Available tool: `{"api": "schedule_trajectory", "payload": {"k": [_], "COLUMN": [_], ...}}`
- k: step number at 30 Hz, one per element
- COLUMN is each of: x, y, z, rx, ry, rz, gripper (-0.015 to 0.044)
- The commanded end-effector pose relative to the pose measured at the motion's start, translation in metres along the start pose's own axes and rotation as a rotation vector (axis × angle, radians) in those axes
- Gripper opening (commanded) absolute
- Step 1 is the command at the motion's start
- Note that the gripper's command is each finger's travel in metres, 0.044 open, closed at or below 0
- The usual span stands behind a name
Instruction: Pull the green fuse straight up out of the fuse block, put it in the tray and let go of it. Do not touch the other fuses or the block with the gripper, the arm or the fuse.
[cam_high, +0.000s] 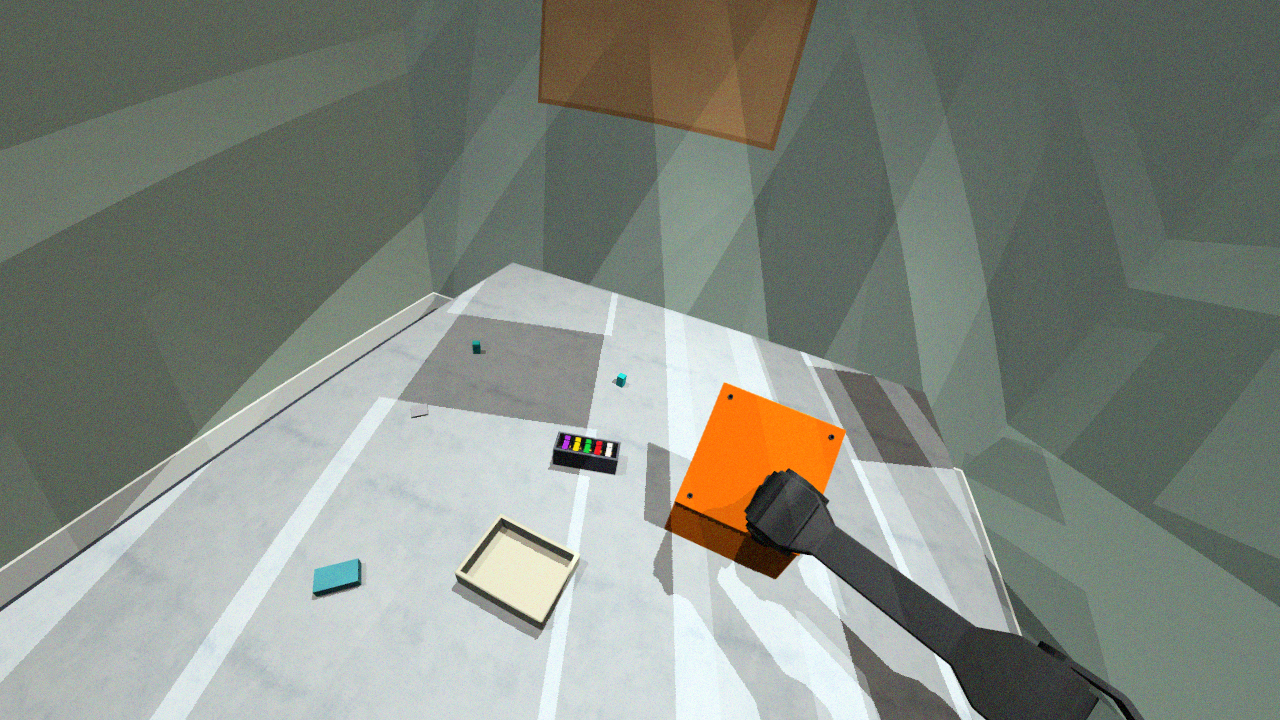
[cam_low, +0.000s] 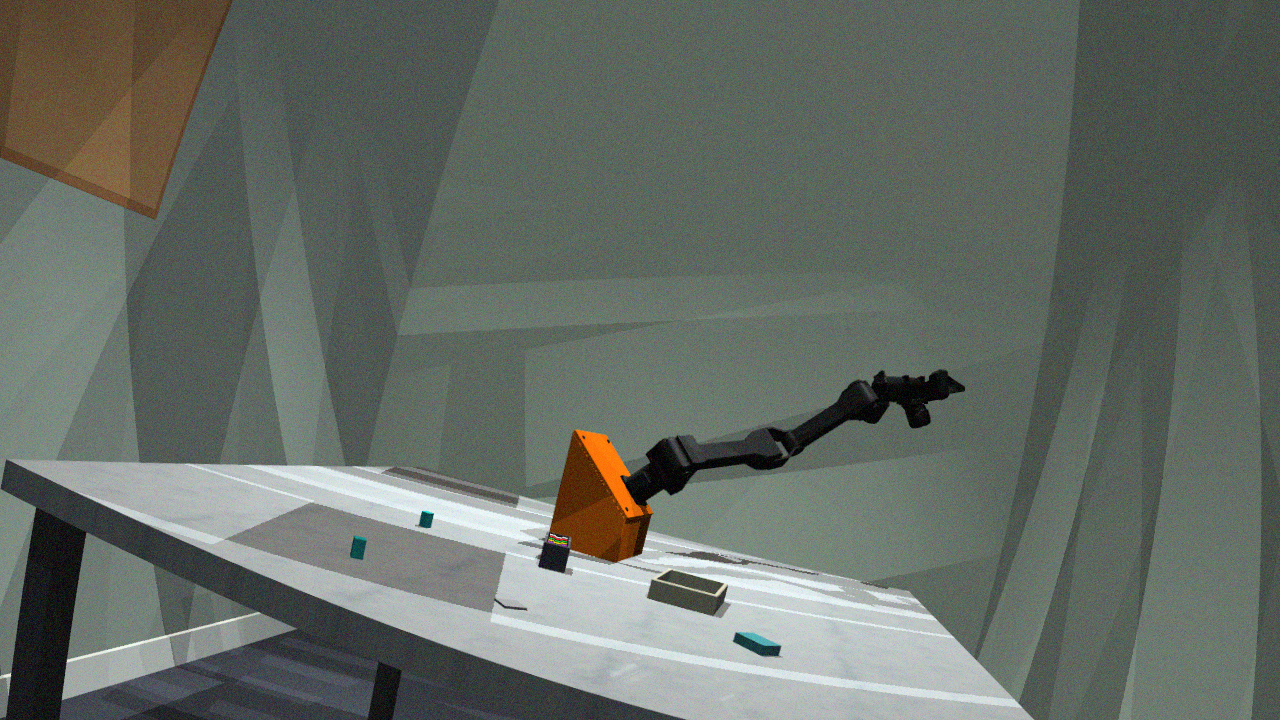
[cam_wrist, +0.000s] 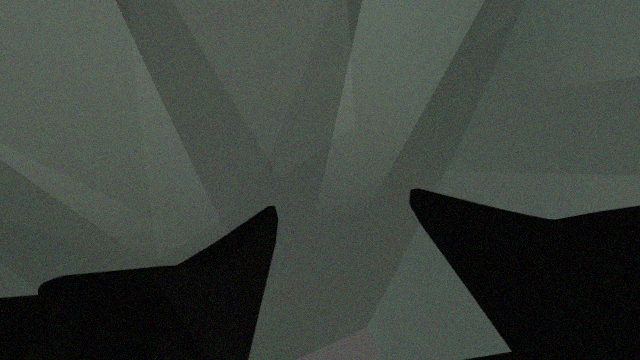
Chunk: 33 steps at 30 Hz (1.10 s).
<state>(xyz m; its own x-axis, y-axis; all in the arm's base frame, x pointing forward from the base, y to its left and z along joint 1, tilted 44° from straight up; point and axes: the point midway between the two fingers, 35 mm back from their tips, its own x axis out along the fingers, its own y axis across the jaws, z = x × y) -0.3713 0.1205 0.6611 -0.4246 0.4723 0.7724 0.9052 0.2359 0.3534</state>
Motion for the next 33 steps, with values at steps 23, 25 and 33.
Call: {"api": "schedule_trajectory", "payload": {"k": [23,25,33], "x": [-0.053,-0.061,-0.117], "y": [0.228,0.246,0.341], "z": [-0.071,-0.072,-0.092], "rx": [0.351,0.358,0.569], "ry": [0.248,0.261,0.407], "rz": [0.465,0.506,0.691], "gripper": [0.0067,0.0067,0.0067]}}
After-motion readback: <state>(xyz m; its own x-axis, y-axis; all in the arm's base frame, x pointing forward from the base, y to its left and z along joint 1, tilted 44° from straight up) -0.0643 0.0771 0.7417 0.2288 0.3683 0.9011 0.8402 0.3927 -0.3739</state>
